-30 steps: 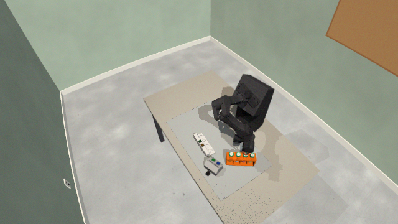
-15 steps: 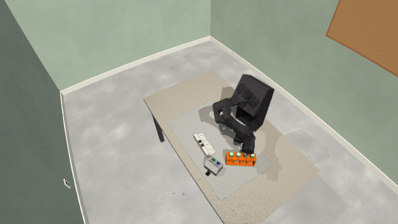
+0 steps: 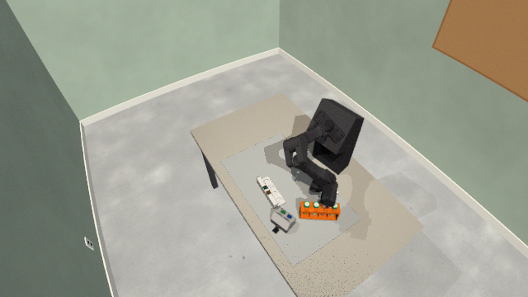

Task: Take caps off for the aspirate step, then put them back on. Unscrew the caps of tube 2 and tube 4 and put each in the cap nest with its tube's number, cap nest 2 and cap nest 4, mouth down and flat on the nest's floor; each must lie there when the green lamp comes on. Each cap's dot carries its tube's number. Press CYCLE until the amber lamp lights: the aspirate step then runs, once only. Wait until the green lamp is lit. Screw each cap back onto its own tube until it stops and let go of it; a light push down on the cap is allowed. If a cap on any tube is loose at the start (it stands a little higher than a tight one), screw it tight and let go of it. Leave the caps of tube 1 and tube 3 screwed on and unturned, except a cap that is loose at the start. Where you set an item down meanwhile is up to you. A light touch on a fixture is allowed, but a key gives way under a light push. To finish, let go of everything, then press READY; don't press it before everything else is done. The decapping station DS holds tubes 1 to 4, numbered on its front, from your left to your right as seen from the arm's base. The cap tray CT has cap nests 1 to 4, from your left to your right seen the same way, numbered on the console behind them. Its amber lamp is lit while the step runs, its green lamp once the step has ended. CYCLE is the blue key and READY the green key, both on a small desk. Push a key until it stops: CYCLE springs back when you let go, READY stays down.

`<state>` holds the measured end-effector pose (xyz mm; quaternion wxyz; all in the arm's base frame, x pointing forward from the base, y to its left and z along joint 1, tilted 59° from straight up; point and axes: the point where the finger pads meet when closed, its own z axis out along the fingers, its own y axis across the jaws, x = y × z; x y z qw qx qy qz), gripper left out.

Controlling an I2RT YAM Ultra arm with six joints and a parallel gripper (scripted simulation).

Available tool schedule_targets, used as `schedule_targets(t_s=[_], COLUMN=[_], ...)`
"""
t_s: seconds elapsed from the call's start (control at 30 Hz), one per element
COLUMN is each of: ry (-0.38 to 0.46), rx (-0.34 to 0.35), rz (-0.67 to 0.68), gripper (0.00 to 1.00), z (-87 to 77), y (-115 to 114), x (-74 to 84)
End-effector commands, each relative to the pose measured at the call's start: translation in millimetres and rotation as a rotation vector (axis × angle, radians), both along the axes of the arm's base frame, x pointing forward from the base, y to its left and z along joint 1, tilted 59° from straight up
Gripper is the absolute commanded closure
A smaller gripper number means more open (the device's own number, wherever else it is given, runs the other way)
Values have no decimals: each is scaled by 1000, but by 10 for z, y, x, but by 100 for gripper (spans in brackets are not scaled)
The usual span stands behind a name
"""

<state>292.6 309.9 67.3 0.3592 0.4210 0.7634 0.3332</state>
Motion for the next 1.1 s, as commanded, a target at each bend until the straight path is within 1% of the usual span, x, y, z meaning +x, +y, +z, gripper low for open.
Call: schedule_targets(t_s=[0.0, 0.83, 0.87, 1.07], ry=[-3, -3, -3, -3], rx=[5, 5, 5, 5], rz=[7, 7, 7, 7], gripper=[51, 51, 100, 100], z=[24, -27, -27, -27], y=[25, 51, 51, 51], x=[-16, 66, 66, 66])
